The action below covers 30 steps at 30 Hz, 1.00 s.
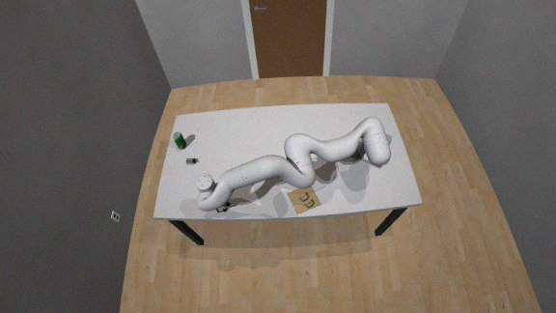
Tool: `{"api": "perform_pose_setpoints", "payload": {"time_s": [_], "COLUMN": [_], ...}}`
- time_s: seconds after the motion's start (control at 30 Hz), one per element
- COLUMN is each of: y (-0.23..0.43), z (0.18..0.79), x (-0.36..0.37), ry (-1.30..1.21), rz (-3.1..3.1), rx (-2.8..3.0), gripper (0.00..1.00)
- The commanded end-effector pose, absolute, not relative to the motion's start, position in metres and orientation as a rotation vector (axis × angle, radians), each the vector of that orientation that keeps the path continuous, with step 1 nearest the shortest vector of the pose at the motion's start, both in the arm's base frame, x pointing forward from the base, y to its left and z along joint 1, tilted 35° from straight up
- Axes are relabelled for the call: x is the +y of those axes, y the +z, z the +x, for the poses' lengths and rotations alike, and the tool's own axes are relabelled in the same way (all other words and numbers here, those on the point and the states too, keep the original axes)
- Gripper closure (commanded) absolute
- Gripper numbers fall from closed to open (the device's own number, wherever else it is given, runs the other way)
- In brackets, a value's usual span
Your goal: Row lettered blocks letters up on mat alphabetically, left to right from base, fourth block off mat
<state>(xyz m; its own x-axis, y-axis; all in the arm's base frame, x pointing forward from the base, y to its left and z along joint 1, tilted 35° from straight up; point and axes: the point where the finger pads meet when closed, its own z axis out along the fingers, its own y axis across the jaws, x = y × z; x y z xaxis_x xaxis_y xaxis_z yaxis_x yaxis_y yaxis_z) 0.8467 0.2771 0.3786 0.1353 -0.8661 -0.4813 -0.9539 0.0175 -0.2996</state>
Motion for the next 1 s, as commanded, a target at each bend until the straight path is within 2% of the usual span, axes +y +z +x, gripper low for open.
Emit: {"api": "perform_pose_setpoints", "payload": {"time_s": [0.0, 0.53, 0.97], "y": [0.380, 0.384, 0.441], "z": [0.847, 0.846, 0.827], "x": [0.277, 0.274, 0.240], "ry": [0.203, 0.203, 0.203], "rz": [-1.860, -1.860, -1.860], "rx": [1.744, 1.744, 1.744], "gripper": [0.72, 0.72, 0.72]}}
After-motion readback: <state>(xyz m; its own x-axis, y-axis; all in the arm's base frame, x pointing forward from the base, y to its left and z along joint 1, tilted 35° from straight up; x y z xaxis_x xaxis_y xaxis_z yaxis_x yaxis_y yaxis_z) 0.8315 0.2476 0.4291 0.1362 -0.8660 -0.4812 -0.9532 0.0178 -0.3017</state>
